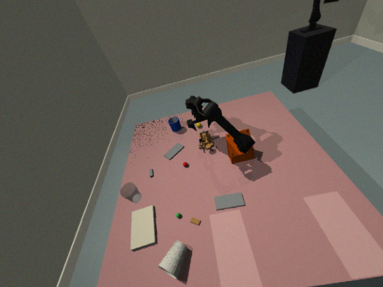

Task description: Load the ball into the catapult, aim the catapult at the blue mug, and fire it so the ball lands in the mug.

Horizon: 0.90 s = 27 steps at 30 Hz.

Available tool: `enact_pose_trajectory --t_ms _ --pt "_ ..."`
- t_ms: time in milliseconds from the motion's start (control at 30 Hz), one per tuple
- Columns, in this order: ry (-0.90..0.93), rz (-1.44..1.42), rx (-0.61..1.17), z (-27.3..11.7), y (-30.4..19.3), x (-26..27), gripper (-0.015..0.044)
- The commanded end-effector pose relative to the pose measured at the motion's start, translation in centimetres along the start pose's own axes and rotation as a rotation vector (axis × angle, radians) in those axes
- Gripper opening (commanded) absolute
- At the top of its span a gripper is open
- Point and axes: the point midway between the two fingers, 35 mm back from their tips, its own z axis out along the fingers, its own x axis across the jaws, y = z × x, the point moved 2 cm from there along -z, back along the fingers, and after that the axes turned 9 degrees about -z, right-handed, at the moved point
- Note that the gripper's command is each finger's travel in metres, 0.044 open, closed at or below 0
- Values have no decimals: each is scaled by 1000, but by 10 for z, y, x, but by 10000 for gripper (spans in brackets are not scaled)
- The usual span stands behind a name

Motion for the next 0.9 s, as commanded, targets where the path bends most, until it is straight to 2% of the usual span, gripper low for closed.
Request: enact_pose_trajectory --t_ms 0,867 --pt "1 6 8 11 -2 -1 440" --pt "2 5 9 51 -2 0 440"
